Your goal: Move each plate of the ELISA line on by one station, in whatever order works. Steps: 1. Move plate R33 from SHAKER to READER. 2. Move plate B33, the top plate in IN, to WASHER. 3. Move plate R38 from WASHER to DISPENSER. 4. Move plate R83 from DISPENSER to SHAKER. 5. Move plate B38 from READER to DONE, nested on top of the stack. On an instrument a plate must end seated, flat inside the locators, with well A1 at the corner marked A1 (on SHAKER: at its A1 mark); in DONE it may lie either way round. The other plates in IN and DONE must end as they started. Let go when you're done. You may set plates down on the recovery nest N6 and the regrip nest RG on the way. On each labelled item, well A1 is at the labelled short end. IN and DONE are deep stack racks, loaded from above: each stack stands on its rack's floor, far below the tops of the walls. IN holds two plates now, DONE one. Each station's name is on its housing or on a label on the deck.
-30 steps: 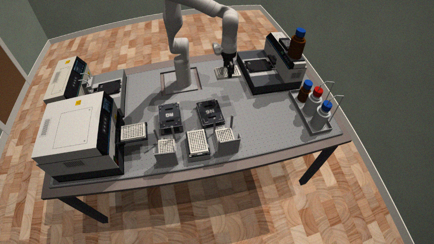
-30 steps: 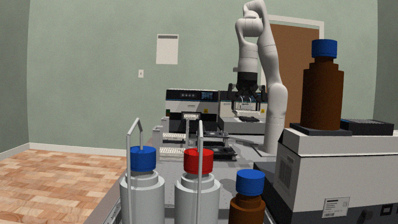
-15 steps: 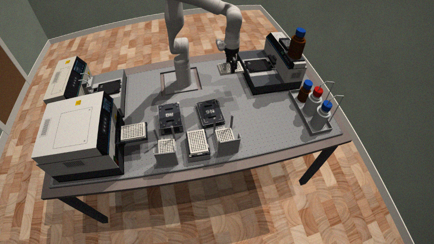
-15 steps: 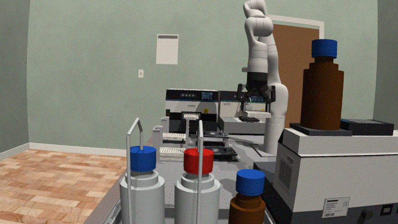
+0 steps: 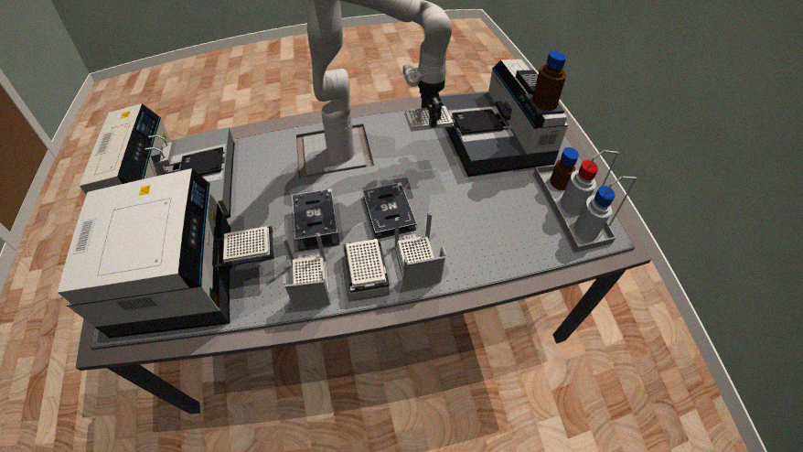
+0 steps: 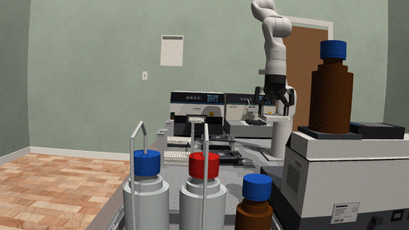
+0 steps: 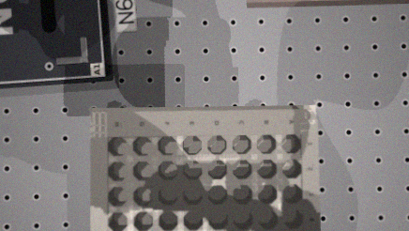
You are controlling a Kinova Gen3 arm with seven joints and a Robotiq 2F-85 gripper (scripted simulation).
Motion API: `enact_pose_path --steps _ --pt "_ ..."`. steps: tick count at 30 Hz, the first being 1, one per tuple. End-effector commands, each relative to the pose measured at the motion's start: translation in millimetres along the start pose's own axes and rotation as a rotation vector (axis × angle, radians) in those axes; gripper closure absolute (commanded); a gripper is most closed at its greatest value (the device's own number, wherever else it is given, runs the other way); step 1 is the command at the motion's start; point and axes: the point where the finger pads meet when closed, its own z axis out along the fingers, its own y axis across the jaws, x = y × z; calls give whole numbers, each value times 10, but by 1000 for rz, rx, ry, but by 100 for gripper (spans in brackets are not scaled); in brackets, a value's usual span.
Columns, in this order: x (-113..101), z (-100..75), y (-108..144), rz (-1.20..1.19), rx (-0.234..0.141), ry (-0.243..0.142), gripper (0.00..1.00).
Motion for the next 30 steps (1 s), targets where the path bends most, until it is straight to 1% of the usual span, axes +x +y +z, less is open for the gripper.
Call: enact_pose_path --steps 1,10,16,18,30 --pt "-54 5 126 -7 -2 -2 6" --pt "-162 3 398 -6 -2 -1 6" --pt "-186 2 443 -8 0 -1 6" --pt "-214 0 493 -5 1 -1 6" --pt "-350 -2 854 -6 4 3 6"
